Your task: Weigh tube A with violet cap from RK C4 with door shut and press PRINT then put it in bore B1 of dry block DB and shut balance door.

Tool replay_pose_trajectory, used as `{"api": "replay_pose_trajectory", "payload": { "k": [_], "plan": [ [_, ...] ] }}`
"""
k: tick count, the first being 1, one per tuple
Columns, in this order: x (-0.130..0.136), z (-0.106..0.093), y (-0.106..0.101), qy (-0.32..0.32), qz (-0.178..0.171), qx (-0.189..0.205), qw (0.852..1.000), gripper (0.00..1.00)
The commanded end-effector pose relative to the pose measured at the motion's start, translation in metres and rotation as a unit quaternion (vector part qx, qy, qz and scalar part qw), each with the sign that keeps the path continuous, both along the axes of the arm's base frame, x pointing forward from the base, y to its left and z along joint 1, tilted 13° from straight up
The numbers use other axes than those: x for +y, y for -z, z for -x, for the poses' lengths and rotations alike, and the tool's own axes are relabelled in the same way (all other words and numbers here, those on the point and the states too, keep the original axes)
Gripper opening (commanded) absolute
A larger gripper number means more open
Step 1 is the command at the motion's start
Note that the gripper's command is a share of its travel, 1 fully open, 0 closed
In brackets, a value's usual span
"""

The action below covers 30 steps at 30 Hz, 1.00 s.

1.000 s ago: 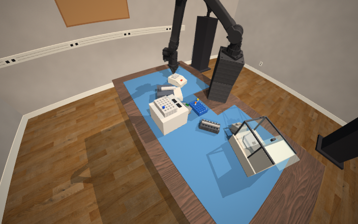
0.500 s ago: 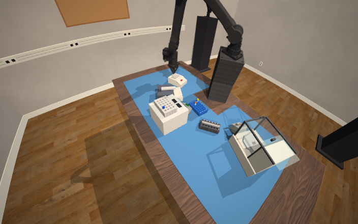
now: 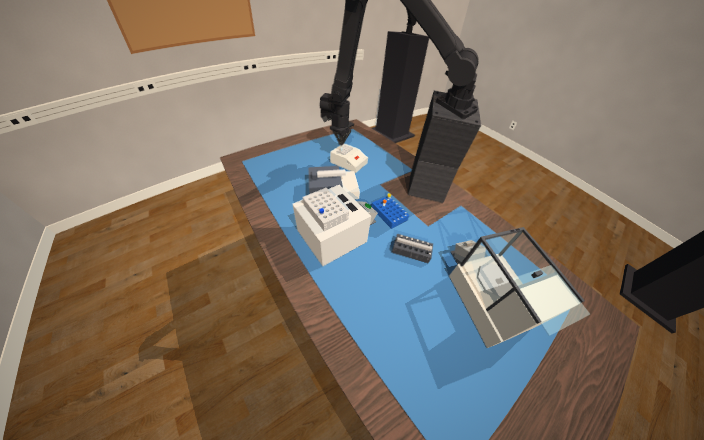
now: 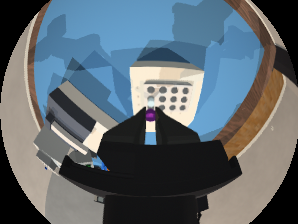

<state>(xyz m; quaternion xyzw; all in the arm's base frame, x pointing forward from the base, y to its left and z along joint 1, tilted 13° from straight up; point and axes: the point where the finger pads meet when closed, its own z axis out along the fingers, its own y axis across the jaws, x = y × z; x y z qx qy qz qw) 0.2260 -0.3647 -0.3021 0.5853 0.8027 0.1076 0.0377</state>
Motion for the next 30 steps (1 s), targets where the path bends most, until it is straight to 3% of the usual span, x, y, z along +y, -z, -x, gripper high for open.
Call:
{"api": "replay_pose_trajectory", "payload": {
  "k": [1,30],
  "plan": [
    [0.0148,-0.0020,0.0100,-0.001,-0.009,0.003,1.000,0.09],
    [0.0182,-0.0014,0.0099,-0.001,-0.011,0.004,1.000,0.09]
  ]
}}
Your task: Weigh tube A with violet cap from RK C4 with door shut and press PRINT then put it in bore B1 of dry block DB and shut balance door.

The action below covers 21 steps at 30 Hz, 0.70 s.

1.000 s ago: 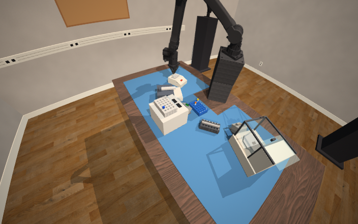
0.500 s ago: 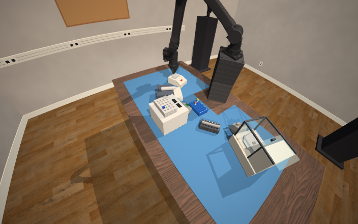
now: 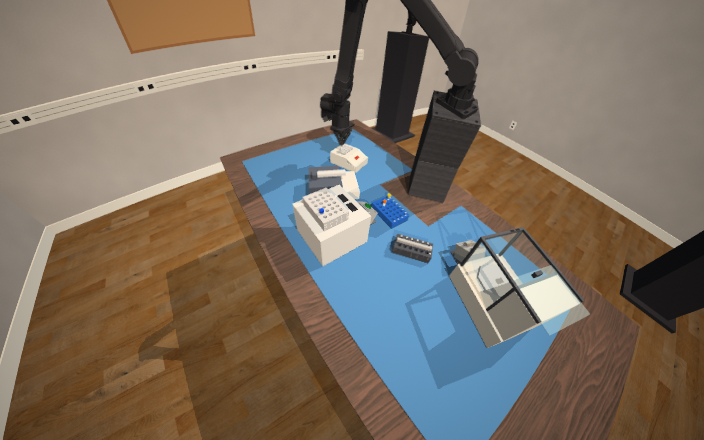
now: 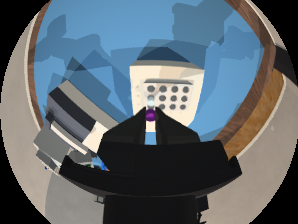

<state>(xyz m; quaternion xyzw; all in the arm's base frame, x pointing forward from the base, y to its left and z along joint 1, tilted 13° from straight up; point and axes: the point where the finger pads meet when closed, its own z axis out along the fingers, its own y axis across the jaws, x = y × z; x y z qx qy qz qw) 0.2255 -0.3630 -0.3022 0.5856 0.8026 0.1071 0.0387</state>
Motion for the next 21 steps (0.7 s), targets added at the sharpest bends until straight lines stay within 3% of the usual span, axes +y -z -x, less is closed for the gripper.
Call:
{"api": "replay_pose_trajectory", "payload": {
  "k": [1,21],
  "plan": [
    [0.0165,-0.0019,0.0098,-0.002,-0.012,0.004,1.000,0.09],
    [0.0215,-0.0008,0.0094,-0.002,-0.014,0.006,1.000,0.09]
  ]
}}
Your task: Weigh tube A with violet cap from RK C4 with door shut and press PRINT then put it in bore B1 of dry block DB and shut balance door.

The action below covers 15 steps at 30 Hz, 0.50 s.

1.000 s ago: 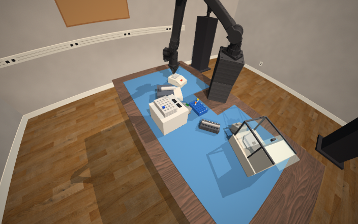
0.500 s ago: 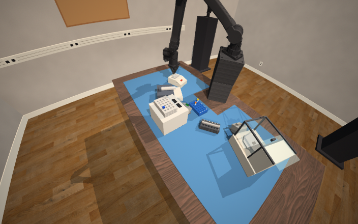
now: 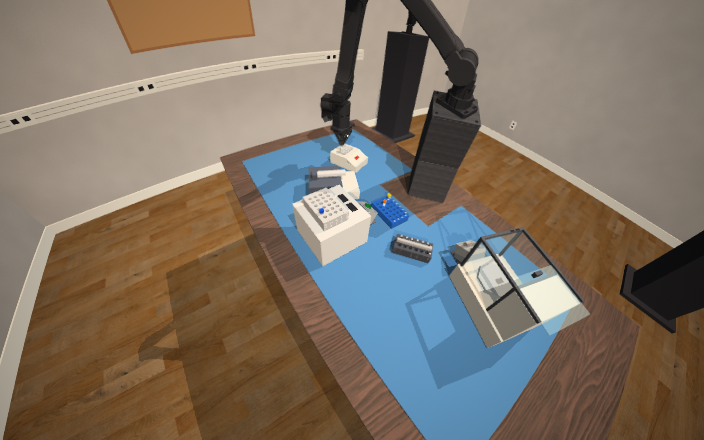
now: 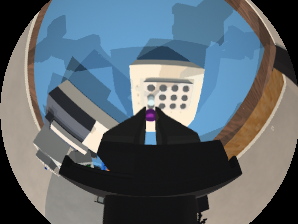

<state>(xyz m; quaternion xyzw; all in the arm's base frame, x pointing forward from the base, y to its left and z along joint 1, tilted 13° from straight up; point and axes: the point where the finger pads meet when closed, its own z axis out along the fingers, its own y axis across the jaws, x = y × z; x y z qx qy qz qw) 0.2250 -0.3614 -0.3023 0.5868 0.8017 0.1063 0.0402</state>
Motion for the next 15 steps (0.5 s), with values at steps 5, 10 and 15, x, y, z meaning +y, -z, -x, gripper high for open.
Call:
{"api": "replay_pose_trajectory", "payload": {
  "k": [5,10,15],
  "plan": [
    [0.0206,-0.0001,0.0095,-0.003,-0.016,0.007,1.000,0.09],
    [0.0206,0.0010,0.0097,-0.006,-0.017,0.007,1.000,0.09],
    [0.0210,0.0018,0.0097,-0.008,-0.019,0.008,1.000,0.09]
  ]
}}
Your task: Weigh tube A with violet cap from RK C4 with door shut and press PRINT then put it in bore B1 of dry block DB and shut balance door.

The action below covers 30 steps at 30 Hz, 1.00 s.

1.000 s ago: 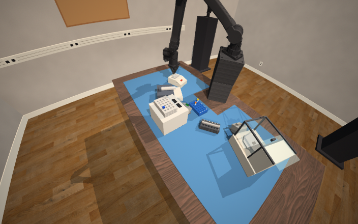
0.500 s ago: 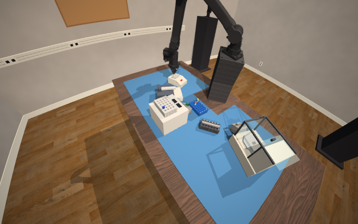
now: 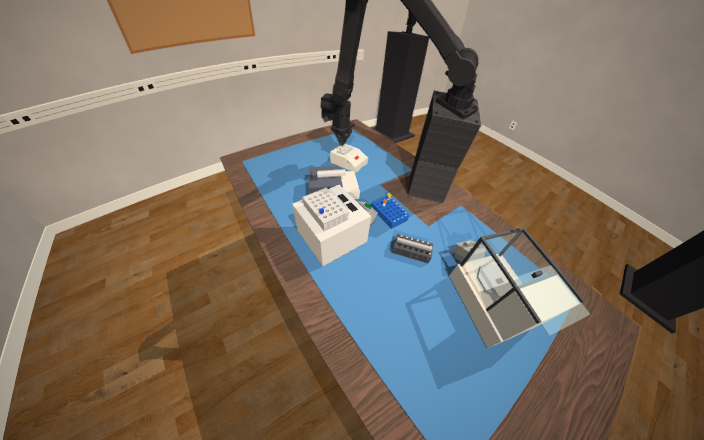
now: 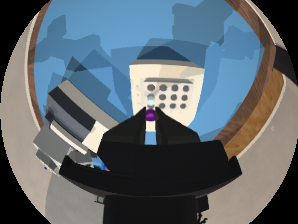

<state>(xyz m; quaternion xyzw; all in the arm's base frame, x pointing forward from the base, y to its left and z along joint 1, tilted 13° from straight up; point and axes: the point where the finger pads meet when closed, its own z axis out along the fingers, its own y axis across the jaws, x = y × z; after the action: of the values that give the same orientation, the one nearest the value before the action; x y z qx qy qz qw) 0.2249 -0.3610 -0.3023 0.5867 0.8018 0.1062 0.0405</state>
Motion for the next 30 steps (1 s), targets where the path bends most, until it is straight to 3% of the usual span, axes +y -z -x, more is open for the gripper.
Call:
{"api": "replay_pose_trajectory", "payload": {
  "k": [1,30],
  "plan": [
    [0.0208,0.0018,0.0096,-0.009,-0.019,0.008,1.000,0.09],
    [0.0193,-0.0019,0.0093,-0.003,-0.014,0.005,1.000,0.09]
  ]
}}
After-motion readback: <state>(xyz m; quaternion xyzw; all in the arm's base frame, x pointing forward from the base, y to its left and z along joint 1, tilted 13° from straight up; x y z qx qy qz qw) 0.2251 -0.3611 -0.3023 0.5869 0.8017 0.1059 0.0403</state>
